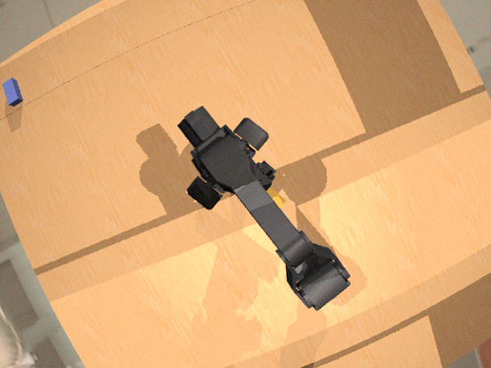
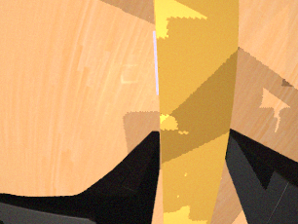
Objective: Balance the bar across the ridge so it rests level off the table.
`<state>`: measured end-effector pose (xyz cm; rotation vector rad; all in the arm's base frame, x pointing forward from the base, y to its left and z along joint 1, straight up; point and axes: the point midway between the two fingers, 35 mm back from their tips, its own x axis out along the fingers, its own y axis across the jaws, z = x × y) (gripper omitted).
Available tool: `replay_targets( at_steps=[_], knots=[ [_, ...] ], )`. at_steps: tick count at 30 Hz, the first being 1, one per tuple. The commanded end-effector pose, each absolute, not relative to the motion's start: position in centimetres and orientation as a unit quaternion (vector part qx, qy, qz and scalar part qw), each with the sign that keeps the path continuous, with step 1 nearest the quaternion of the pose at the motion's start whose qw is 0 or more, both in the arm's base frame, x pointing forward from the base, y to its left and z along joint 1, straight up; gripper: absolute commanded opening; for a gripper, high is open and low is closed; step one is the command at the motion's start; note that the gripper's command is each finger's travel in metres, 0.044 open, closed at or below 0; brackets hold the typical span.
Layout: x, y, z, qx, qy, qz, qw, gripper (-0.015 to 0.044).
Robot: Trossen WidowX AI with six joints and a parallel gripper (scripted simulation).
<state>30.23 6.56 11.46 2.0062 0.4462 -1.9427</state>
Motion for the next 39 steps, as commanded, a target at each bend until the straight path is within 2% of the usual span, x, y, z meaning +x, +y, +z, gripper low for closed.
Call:
replay_targets(
  at_steps=[1,12,22,26,34,39],
  knots=[
    [30.2,6.6,11.5,0.701,0.156,-0.679,0.156,0.0185],
    [30.2,6.6,11.5,0.701,0.156,-0.679,0.156,0.0185],
    [30.2,6.6,11.5,0.701,0.156,-0.679,0.156,0.0440],
    [30.3,6.6,12.2,0.701,0.156,-0.678,0.156,0.0440],
    [30.1,6.5,20.8,0.701,0.156,-0.679,0.156,0.0440],
    [29.9,6.5,21.4,0.701,0.156,-0.679,0.156,0.0440]
  ],
)
